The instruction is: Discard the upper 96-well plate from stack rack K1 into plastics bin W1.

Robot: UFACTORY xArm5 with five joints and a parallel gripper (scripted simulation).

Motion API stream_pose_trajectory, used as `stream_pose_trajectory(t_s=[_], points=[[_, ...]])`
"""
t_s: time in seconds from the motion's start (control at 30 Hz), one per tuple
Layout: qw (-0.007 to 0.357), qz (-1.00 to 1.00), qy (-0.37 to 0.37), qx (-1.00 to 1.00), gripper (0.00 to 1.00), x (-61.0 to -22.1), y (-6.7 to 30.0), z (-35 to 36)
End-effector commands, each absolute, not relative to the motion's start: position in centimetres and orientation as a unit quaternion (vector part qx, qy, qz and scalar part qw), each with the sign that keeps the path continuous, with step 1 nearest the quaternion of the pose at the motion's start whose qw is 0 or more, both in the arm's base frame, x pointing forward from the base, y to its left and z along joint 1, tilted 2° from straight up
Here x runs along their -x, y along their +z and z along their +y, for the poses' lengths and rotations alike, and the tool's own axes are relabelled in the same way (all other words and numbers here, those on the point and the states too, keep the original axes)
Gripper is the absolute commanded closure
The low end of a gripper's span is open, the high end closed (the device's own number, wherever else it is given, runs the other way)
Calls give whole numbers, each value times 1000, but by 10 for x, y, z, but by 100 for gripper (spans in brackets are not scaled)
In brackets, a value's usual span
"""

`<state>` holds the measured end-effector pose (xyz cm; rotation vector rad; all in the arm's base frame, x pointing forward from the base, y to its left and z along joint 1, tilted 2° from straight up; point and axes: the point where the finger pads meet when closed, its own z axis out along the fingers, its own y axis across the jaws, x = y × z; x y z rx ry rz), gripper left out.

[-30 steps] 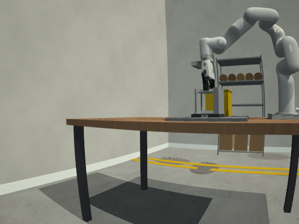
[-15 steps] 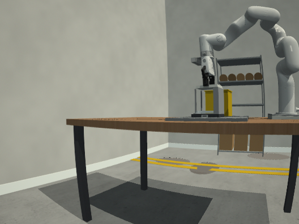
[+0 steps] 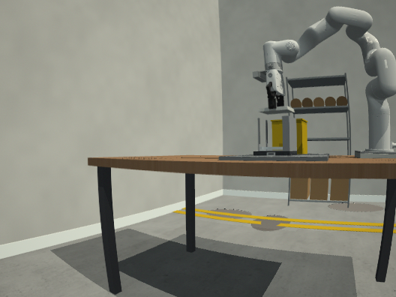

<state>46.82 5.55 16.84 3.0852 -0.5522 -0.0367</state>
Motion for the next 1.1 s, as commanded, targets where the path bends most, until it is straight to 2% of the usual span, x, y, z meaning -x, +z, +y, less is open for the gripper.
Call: stream_pose_trajectory(t_s=[0.0,1.07], points=[[3,-176,-10,-984,100,-469,176,56],[3,-176,-10,-984,100,-471,223,55]])
